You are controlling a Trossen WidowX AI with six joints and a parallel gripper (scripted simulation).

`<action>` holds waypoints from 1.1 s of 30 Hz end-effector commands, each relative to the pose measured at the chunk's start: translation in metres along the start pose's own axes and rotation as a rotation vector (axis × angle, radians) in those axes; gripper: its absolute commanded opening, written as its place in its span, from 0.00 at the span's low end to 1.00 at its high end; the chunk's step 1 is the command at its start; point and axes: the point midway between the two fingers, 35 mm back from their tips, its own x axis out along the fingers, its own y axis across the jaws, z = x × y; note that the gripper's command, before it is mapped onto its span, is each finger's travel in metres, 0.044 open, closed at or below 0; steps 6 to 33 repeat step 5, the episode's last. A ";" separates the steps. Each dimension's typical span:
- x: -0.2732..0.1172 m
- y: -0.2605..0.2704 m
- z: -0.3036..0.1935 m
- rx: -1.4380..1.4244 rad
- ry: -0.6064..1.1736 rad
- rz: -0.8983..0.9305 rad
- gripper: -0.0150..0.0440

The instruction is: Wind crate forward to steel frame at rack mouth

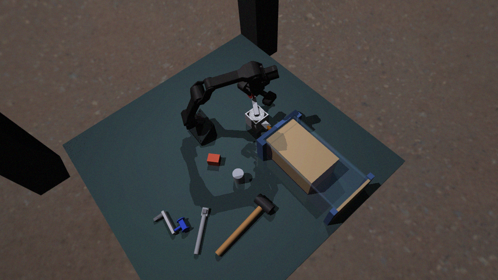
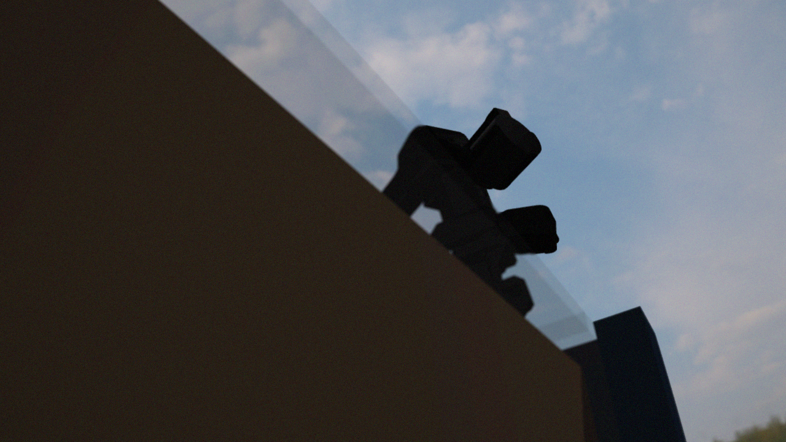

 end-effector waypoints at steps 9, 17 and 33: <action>-0.003 0.002 0.003 -0.018 0.007 -0.009 1.00; -0.003 0.002 0.003 -0.018 0.007 -0.009 1.00; -0.003 0.002 0.003 -0.018 0.007 -0.009 1.00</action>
